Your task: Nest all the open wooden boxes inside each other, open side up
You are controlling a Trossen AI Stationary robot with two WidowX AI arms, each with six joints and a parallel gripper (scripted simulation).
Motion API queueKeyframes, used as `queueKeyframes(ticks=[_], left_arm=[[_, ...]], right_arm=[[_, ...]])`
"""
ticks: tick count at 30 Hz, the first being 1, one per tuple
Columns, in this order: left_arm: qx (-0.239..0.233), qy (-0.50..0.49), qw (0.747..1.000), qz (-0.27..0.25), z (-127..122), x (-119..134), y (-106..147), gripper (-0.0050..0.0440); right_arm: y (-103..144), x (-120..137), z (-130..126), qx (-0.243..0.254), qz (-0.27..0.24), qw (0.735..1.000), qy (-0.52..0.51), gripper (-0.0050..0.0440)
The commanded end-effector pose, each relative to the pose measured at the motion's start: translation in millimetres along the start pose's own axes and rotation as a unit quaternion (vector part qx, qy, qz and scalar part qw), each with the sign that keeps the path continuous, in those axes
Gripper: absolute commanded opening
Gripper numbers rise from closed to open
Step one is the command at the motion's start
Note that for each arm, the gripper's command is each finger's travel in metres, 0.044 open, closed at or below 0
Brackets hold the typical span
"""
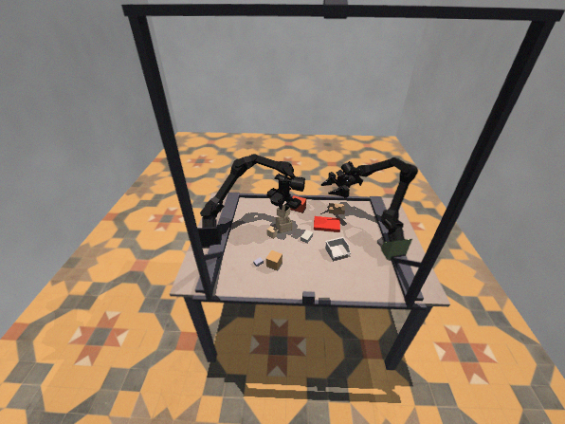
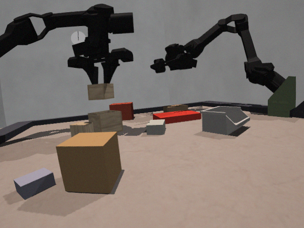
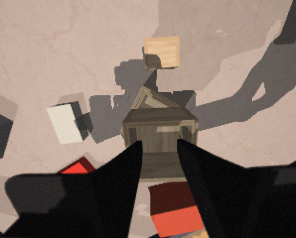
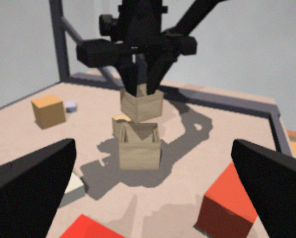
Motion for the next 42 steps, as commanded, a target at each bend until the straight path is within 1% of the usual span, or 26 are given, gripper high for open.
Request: queueKeyframes(ticks=[1, 5, 7, 12, 15, 24, 42], left_arm=[[-0.012, -0.079, 0.997, 0.009, -1.2, 2.8, 6.7, 0.0224], [-0.011, -0.149, 0.989, 0.01, -1.2, 2.8, 6.7, 0.0224], [-0.011, -0.149, 0.989, 0.01, -1.2, 2.8, 6.7, 0.0224], [-0.01, -0.231, 0.973, 0.011, -1.2, 2.8, 6.7, 0.0224], [-0.01, -0.259, 0.966, 0.011, -1.2, 2.8, 6.7, 0.0224], [-0.011, -0.26, 0.965, 0.013, -3.9, 4.2, 7.4, 0.0224], [-0.009, -0.261, 0.965, 0.012, -4.2, 3.9, -9.8, 0.0224]], right_arm=[[4.5, -6.9, -0.7, 0.008, -0.005, 1.0, 0.015, 0.04], [4.5, -6.9, -0.7, 0.008, -0.005, 1.0, 0.015, 0.04], [4.5, -6.9, -0.7, 0.008, -0.005, 1.0, 0.015, 0.04], [4.5, -6.9, -0.7, 0.008, -0.005, 1.0, 0.015, 0.04], [4.5, -6.9, -0.7, 0.008, -0.005, 1.0, 0.015, 0.04], [4.5, -6.9, -0.7, 0.008, -0.005, 1.0, 0.015, 0.04], [4.5, -6.9, -0.7, 0.008, -0.005, 1.0, 0.015, 0.04]])
Point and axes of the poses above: on each arm, the point midway between the two fingers, 35 mm back from their tips, its own y axis back along the fingers, its own z axis across the jaws, x = y × z, the point moved 6 cm from there along y, back along the fingers, and after that the axes turned 15 degrees about -y, right-handed, at the moved point
